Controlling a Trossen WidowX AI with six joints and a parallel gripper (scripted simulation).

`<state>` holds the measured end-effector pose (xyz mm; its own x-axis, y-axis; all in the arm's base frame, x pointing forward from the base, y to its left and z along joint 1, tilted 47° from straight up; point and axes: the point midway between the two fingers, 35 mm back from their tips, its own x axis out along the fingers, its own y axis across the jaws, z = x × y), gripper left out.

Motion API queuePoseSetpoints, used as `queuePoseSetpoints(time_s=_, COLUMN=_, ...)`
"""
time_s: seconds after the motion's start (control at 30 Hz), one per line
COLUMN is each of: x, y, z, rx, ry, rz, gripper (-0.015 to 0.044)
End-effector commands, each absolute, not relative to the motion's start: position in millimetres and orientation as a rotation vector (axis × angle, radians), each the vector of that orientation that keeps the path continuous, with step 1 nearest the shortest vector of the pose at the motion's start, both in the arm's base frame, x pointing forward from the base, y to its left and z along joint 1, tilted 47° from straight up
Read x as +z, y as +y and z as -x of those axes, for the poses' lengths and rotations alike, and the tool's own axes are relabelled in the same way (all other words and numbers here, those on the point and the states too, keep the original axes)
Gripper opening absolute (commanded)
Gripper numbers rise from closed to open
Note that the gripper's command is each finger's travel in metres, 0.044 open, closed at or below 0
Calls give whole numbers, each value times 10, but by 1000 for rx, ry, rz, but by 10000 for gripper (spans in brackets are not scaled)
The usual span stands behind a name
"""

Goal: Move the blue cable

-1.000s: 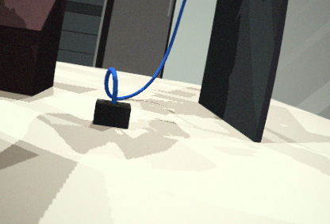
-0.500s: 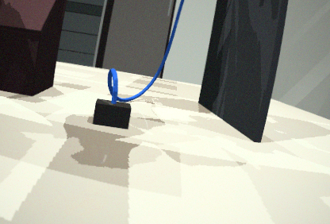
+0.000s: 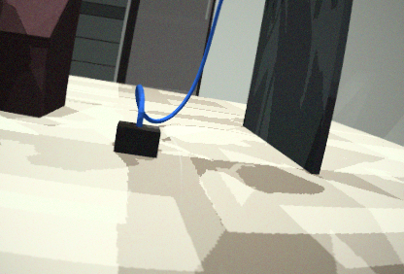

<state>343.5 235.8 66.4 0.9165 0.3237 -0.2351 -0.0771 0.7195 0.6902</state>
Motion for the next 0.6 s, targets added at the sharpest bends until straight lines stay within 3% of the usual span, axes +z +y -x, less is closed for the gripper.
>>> queuePoseSetpoints(time_s=0.0, x=639, y=2382, z=-3433, rx=224, ry=357, rz=-743, gripper=440)
queuePoseSetpoints(time_s=0.57, x=671, y=2407, z=-3319, rx=224, ry=358, rz=-743, gripper=440)
